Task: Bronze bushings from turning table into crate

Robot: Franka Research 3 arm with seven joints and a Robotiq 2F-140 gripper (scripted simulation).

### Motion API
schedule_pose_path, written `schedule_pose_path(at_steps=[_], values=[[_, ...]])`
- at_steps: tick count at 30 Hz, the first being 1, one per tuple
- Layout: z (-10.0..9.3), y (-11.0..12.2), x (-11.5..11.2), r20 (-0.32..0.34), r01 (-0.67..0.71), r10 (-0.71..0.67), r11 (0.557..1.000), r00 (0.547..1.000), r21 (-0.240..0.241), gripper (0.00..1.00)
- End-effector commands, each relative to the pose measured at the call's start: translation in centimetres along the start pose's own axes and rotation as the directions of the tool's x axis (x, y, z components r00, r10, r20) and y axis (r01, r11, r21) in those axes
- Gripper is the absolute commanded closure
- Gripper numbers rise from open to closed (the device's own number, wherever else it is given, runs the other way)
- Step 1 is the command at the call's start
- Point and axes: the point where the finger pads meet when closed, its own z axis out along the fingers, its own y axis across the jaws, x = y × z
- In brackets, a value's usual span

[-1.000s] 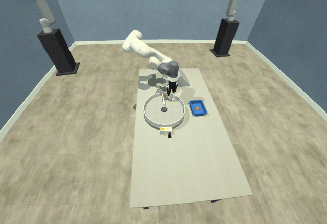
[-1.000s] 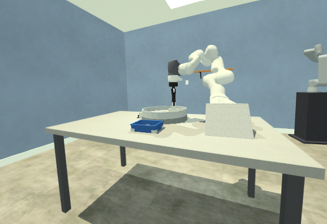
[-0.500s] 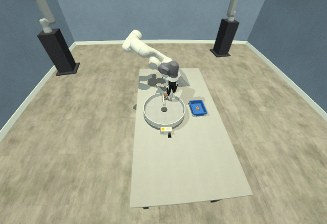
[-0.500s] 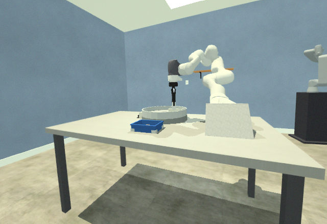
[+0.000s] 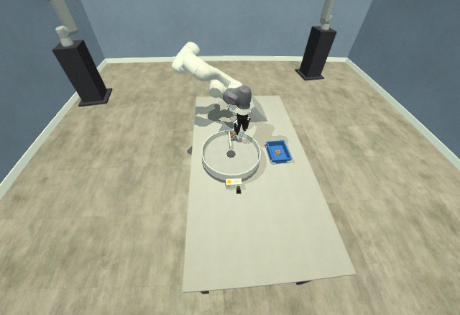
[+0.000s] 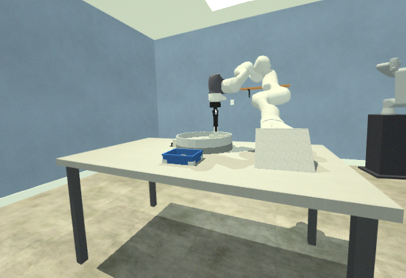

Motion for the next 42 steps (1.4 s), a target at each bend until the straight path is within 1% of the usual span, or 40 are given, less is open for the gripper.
schedule_pose_path(at_steps=[1, 6, 20, 42], values=[[-0.1, 0.1, -0.1, 0.002, -0.002, 0.002, 1.000, 1.000, -0.002, 0.76], [0.1, 0.1, -0.1, 0.002, -0.002, 0.002, 1.000, 1.000, -0.002, 0.76], [1.8, 0.1, -0.1, 0.002, -0.002, 0.002, 1.000, 1.000, -0.003, 0.76], [1.9, 0.1, -0.1, 0.002, -0.002, 0.002, 1.000, 1.000, -0.002, 0.76]])
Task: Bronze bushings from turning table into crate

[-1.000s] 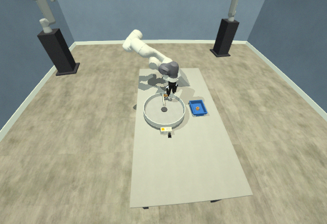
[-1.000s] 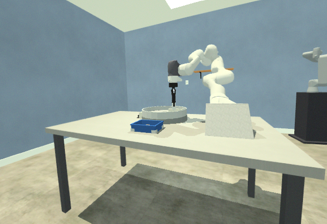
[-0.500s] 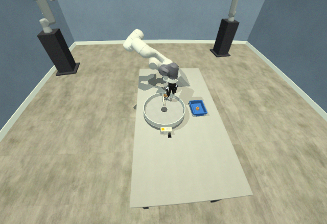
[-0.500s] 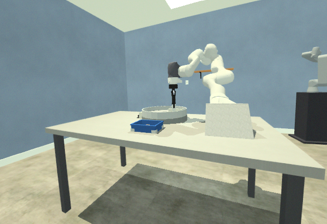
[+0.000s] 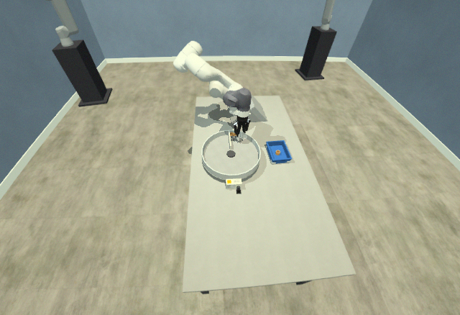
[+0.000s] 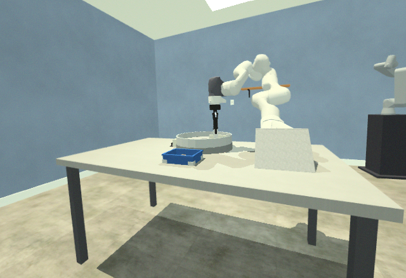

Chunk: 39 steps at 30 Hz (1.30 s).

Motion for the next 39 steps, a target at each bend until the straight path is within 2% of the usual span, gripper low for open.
schedule_pose_path(at_steps=[1, 39], values=[[0.13, 0.00, 0.03, 0.001, 0.006, -0.006, 1.000, 1.000, 0.000, 0.76], [0.39, -0.11, 0.21, 0.001, 0.006, -0.006, 1.000, 1.000, 0.000, 0.76]])
